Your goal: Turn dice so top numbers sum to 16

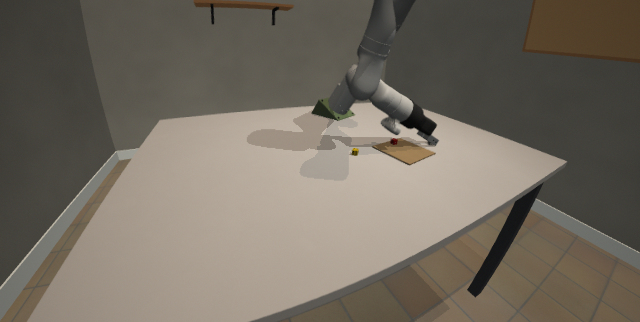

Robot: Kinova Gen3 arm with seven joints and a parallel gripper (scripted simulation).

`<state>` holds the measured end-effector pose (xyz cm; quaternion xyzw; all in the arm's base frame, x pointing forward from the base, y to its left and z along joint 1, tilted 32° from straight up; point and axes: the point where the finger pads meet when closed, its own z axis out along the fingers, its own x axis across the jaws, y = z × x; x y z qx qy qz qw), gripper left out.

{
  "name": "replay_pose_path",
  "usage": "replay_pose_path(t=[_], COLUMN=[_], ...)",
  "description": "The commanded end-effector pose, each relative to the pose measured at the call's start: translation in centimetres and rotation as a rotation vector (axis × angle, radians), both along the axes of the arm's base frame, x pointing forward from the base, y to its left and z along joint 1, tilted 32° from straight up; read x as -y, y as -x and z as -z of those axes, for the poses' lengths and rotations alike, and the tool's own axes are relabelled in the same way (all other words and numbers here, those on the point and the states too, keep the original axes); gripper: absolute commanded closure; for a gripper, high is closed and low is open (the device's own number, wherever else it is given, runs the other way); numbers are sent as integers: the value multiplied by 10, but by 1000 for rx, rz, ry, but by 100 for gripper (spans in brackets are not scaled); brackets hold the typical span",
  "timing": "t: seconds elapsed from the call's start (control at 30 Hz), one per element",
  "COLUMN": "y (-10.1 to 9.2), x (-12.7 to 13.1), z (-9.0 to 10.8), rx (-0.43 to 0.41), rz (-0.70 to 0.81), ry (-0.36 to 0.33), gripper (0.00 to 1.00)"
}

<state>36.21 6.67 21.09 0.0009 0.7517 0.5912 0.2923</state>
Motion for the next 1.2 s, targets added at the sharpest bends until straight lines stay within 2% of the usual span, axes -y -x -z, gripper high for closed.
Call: replay_pose_path(t=[0.0,0.03,0.07,0.13,0.17,1.17], y=[0,0,0,0,0,0], x=[0,0,0,0,0,0], z=[0,0,0,0,0,0], rx=[1,1,1,1,1,1], rz=[0,0,0,0,0,0], ry=[0,0,0,0,0,0], gripper=[48,48,42,42,36,36])
